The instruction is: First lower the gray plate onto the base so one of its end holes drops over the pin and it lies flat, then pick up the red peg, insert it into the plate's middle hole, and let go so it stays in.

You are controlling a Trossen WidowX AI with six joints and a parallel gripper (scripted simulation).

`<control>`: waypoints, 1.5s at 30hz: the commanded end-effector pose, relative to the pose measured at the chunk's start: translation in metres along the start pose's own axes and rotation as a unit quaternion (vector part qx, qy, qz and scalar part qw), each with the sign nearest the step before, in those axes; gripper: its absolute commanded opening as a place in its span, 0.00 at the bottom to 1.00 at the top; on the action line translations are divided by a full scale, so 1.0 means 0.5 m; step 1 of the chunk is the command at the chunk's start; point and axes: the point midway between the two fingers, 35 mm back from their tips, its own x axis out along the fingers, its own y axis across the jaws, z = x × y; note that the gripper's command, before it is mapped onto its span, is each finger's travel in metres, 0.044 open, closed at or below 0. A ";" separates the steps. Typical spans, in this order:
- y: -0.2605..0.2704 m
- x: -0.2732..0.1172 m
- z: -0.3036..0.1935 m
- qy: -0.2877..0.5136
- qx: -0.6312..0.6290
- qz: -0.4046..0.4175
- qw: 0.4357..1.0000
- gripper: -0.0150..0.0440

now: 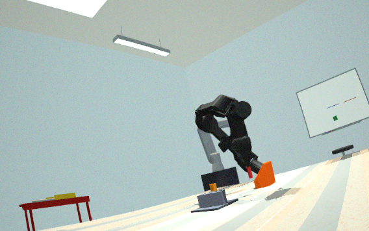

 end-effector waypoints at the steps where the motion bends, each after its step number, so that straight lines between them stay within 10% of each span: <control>1: 0.007 -0.004 0.024 0.000 0.000 0.002 1.000 0.25; 45: 0.000 -0.004 0.287 -0.012 0.003 -0.002 1.000 0.25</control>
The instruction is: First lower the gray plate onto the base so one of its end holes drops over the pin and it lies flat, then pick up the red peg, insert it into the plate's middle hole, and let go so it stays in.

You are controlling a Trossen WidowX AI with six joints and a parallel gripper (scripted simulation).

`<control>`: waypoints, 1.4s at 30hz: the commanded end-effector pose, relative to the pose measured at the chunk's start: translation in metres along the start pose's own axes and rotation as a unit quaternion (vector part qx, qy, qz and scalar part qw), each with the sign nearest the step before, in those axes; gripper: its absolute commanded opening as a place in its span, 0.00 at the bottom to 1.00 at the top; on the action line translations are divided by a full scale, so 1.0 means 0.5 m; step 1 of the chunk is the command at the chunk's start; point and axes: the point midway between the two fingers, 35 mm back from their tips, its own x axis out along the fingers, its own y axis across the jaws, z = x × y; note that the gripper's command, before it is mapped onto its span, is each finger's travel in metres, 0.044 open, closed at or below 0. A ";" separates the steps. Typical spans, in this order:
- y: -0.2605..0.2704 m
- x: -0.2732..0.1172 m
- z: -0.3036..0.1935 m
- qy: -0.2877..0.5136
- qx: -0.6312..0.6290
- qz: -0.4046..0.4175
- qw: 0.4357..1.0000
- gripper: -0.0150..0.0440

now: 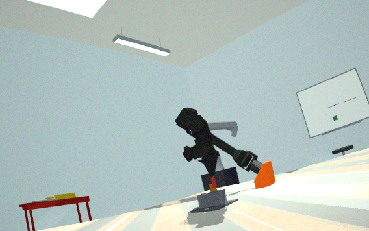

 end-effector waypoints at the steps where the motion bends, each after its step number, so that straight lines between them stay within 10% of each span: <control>1: -0.004 0.000 0.026 -0.004 0.000 0.000 1.000 0.25; 42: -0.007 0.031 0.039 -0.006 -0.001 -0.001 1.000 0.25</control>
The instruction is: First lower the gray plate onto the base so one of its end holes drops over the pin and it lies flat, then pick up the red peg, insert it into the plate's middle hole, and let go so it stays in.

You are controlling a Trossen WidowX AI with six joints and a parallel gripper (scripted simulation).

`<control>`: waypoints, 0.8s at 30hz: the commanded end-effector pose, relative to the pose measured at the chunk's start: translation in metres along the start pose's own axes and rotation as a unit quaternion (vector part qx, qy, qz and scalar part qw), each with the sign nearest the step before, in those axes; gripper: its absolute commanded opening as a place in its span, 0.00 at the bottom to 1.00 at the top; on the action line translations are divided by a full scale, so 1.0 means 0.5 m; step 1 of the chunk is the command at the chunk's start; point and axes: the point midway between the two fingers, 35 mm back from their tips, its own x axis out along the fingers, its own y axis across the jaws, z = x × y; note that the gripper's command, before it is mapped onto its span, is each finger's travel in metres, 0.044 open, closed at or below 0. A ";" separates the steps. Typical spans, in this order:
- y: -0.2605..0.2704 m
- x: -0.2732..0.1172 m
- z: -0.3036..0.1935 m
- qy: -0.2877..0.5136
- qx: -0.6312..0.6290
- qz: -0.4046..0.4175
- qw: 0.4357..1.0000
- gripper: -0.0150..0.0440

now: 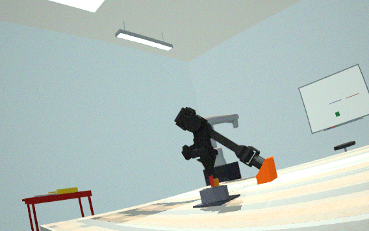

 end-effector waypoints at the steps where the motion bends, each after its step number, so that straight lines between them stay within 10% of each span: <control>1: -0.002 0.013 0.001 -0.002 -0.002 -0.002 1.000 0.25; 24: 0.001 0.015 0.000 0.000 0.000 -0.002 1.000 0.25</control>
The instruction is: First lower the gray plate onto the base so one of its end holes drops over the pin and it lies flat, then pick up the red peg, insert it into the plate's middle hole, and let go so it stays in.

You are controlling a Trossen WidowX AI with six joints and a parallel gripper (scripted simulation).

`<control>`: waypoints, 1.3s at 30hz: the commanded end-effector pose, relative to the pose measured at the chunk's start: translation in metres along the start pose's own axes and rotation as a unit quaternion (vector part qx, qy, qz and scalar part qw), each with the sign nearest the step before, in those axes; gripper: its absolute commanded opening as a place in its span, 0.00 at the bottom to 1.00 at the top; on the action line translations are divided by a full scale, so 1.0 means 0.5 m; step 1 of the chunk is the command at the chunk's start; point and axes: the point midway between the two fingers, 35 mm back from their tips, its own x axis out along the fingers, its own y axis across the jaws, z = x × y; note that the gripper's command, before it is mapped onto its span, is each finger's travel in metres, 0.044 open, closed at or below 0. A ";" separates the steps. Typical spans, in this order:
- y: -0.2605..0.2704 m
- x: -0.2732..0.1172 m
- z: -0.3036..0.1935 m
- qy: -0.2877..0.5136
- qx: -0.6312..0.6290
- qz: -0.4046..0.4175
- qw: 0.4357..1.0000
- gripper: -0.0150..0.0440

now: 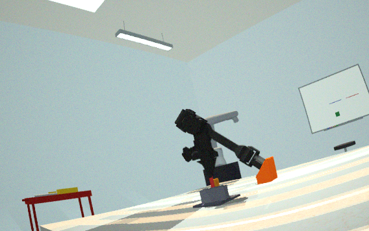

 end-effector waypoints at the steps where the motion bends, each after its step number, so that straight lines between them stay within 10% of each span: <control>1: 0.001 0.002 -0.001 0.000 0.000 0.000 1.000 0.25; 11: 0.001 0.001 0.000 0.000 0.001 0.000 1.000 0.25; 17: 0.001 0.001 0.000 0.000 0.001 0.000 1.000 0.51; 39: -0.001 -0.015 -0.002 -0.002 -0.002 0.000 1.000 0.51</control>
